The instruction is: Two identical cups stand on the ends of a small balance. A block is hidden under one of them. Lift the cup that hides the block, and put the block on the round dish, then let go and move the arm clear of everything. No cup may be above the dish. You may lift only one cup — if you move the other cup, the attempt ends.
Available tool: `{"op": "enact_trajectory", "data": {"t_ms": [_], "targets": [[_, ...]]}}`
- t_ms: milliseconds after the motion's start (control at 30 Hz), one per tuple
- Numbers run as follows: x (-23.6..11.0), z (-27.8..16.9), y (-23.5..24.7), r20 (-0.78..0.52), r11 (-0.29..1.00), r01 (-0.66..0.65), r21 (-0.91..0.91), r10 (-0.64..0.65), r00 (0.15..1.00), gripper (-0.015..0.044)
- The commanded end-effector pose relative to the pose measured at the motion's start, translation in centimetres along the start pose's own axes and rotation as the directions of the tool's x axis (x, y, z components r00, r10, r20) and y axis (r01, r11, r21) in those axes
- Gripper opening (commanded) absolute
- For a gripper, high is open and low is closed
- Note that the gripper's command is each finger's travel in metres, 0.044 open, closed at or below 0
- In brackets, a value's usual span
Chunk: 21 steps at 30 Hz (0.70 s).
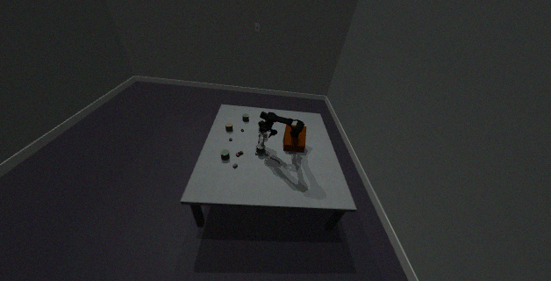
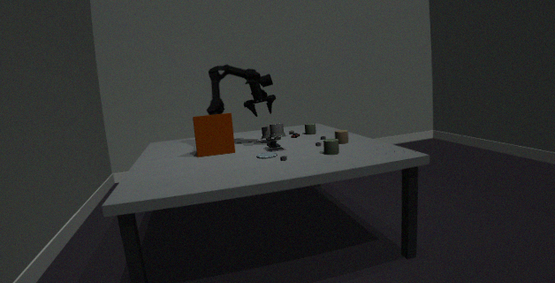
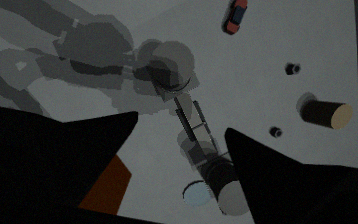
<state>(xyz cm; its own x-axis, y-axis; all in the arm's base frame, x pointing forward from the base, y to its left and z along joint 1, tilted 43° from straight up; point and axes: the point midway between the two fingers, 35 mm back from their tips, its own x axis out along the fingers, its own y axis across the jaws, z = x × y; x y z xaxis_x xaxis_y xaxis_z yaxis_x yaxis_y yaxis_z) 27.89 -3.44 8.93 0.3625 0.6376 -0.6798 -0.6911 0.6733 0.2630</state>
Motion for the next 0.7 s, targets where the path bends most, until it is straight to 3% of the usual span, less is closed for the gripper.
{"op": "enact_trajectory", "data": {"t_ms": [0, 467, 667], "targets": [[1.1, 1.6, 0.0, -0.036, 0.99, -0.041, -0.138, 0.037, 0.999, 0.044], [5.6, 6.2, 1.5, -0.153, 0.819, -0.208, -0.535, 0.148, 0.977, 0.044], [5.8, 6.4, 1.6, -0.158, 0.806, -0.216, -0.551, 0.153, 0.976, 0.044]]}}
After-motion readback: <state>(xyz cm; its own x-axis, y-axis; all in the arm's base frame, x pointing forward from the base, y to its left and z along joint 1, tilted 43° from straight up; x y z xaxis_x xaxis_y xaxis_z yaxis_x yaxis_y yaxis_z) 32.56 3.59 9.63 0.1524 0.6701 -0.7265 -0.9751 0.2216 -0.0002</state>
